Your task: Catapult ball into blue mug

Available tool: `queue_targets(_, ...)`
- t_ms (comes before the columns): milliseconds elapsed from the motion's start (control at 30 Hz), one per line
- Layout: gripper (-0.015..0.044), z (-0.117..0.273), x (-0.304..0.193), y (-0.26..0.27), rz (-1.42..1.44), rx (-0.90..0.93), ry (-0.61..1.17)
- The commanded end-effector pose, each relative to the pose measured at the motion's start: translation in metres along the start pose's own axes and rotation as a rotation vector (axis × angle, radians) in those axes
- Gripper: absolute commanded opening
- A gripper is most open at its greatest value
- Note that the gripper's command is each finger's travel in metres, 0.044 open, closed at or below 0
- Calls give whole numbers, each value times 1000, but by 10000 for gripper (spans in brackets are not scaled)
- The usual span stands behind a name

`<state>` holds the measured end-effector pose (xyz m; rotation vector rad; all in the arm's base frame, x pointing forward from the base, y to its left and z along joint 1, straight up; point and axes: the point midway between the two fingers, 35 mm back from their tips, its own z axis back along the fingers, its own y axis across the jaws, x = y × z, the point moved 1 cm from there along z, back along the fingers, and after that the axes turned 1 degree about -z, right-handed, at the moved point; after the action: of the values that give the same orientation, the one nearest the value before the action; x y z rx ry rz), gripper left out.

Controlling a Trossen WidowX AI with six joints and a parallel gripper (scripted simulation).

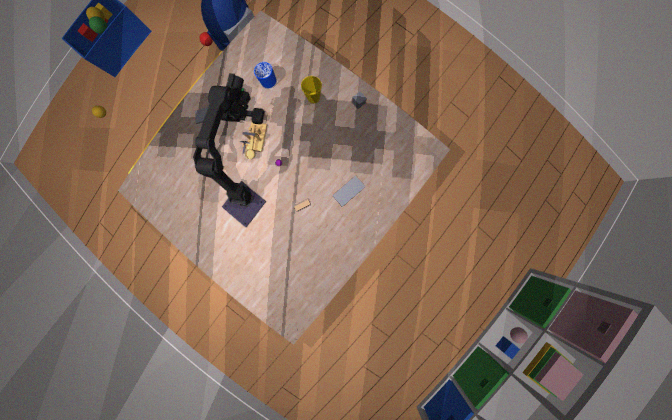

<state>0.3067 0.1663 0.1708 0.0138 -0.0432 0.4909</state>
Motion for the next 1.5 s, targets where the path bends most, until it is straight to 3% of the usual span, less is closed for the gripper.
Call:
queue_targets(0, 440, 3, -3, 0, -8, -2, 11)
queue_targets(100, 440, -3, -4, 0, -10, -2, 12)
queue_targets(233, 440, -41, -4, 0, -10, -2, 12)
queue_targets(1467, 440, -93, -5, 0, -10, -2, 12)
